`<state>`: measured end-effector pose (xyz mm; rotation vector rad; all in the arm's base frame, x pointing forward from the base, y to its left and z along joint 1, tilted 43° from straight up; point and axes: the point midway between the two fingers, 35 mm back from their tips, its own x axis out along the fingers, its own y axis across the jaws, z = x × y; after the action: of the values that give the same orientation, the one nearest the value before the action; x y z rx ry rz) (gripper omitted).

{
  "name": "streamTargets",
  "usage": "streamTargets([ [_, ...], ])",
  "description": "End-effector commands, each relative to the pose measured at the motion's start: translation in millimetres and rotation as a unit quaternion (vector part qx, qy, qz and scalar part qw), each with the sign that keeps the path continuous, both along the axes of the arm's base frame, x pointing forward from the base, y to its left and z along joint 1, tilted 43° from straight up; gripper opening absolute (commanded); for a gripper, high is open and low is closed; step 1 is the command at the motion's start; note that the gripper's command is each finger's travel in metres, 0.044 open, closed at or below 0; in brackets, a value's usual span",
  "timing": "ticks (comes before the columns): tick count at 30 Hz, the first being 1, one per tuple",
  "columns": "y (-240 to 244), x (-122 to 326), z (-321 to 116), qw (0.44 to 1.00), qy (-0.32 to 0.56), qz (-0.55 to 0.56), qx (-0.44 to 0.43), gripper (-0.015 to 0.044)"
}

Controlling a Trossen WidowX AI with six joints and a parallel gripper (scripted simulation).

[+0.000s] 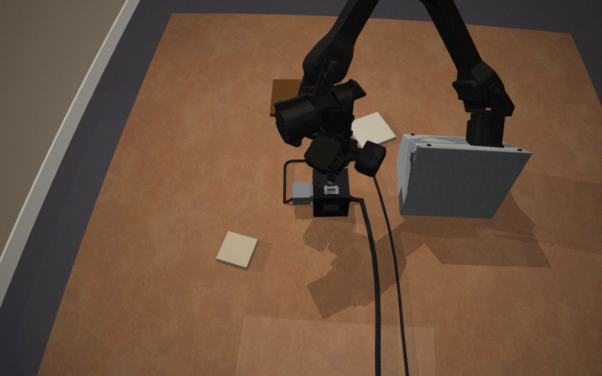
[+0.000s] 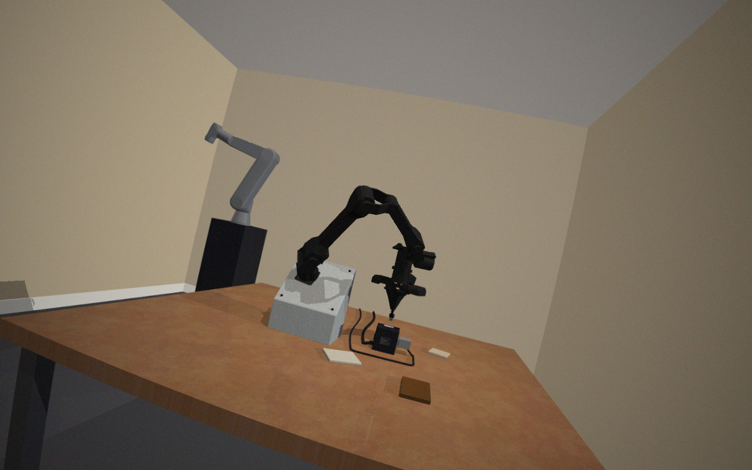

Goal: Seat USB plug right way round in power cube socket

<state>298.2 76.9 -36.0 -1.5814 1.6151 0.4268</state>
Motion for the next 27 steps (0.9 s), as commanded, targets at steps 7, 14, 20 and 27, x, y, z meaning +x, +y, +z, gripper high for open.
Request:
streamTargets([
  [7,-0.2,-0.3,-0.2,0.992,-0.082,-0.091,0.014,0.0000],
  [14,-0.2,-0.3,-0.2,0.977,-0.142,-0.158,0.025,0.0000],
  [20,-0.2,-0.3,-0.2,0.957,-0.193,-0.214,0.035,0.0000],
  [27,-0.2,-0.3,-0.2,0.927,-0.250,-0.277,0.045,0.0000],
])
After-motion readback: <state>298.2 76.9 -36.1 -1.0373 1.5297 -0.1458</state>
